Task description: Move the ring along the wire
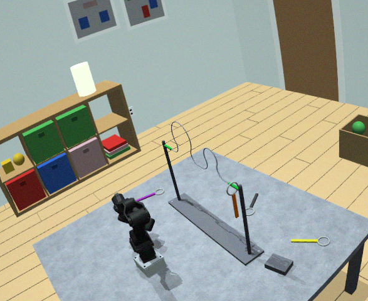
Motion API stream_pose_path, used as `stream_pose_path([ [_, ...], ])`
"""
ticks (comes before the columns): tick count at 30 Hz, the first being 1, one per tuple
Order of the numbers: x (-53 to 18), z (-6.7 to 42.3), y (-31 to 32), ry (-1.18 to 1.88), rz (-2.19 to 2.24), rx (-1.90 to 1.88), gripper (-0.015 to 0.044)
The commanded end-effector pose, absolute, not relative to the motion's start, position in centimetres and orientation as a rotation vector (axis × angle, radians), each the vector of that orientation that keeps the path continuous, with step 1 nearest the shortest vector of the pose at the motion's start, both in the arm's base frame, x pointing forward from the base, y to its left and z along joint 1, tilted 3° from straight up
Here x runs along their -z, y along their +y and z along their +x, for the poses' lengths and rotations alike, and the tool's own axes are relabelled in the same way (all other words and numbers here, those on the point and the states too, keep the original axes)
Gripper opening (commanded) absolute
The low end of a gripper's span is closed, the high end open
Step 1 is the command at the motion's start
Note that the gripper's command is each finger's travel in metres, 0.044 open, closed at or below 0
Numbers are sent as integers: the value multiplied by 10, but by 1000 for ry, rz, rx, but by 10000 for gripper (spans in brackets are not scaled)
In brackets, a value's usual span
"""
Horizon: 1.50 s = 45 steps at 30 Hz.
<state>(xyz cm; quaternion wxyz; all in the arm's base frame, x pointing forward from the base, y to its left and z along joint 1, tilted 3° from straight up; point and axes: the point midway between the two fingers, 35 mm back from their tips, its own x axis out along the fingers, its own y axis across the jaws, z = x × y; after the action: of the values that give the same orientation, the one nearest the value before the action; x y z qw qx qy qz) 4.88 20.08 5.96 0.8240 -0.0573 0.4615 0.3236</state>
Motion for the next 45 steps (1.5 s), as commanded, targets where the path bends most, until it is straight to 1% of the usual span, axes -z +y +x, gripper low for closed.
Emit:
stream_pose_path([
  [1, -60, 49, 201, 982, -120, -686, 374],
  [9, -57, 66, 195, 1016, -40, -594, 164],
  [25, -55, 115, 214, 1043, 143, -548, 160],
  [34, -54, 166, 211, 1025, 301, -495, 160],
  [45, -59, 232, 188, 925, 451, -466, 160],
])
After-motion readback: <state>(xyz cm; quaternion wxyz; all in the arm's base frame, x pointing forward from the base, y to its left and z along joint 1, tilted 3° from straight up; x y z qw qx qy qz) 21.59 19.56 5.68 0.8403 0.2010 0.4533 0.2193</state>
